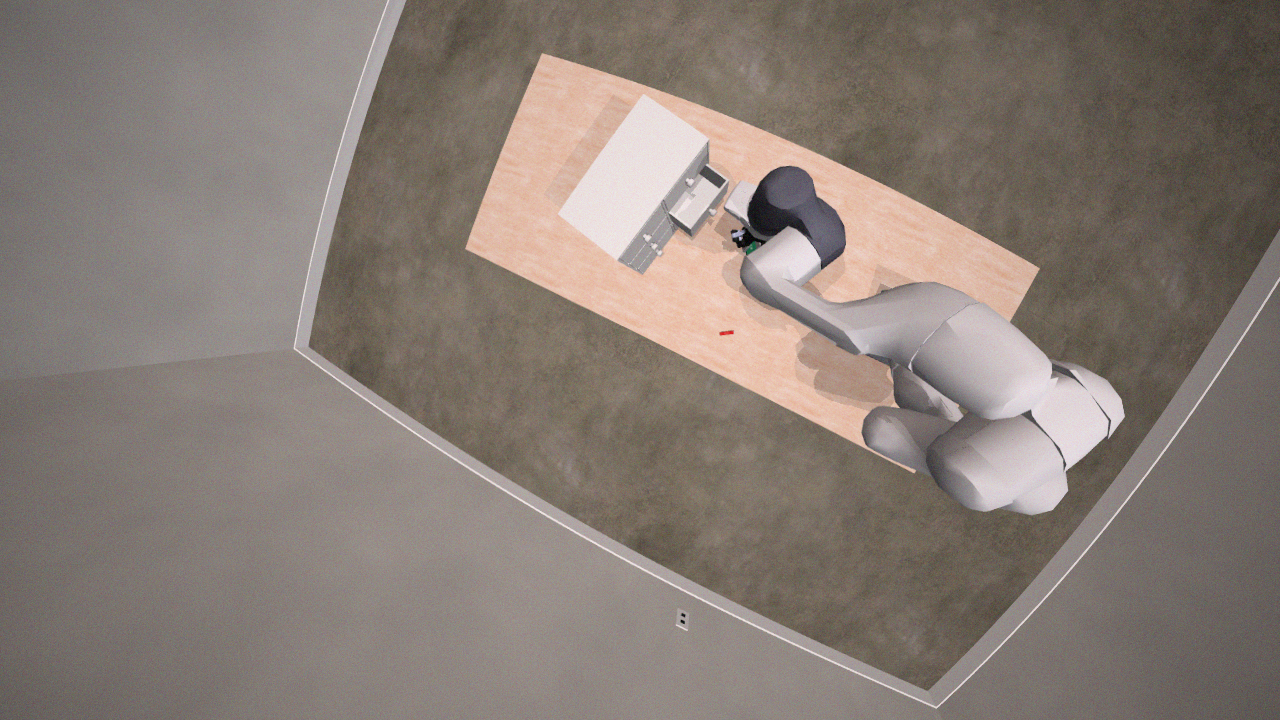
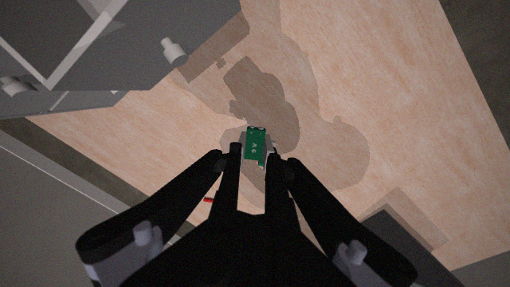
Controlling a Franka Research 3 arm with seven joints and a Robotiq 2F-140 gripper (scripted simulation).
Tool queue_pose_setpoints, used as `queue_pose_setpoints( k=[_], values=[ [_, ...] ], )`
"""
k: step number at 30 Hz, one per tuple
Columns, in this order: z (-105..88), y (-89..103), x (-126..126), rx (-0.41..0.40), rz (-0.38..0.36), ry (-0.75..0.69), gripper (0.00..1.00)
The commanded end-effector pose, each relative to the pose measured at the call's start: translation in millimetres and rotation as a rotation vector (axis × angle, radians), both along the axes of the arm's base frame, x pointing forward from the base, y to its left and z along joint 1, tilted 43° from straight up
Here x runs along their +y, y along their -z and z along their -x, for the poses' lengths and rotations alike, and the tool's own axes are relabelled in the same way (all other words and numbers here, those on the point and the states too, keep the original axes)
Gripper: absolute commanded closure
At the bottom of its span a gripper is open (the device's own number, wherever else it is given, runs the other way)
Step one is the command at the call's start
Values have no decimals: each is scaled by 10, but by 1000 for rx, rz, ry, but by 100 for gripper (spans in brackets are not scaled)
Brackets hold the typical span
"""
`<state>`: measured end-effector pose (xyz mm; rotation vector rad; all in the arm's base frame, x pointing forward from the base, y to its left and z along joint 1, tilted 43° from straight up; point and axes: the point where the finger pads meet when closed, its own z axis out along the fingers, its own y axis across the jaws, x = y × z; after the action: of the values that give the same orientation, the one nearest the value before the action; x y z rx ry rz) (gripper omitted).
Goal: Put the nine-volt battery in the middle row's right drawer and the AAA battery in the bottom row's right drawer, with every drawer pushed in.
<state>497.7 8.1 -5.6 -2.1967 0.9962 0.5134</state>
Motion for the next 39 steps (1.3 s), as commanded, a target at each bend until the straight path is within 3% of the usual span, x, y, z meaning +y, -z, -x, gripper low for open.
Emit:
queue_pose_setpoints(
  k=[1,2,3,10,13,26,39],
  values=[
    [-7,-10,4,-168,1,-171,86],
    [-7,-10,4,-168,1,-171,86],
    [-21,-76,69,-238,-4,-243,86],
    [-44,-210,202,-418,-13,-435,86],
    [-49,-244,237,-466,-15,-487,86],
    [-54,-290,206,-478,-17,-499,86],
    [-85,-592,-72,-478,-17,-499,86]
  ],
)
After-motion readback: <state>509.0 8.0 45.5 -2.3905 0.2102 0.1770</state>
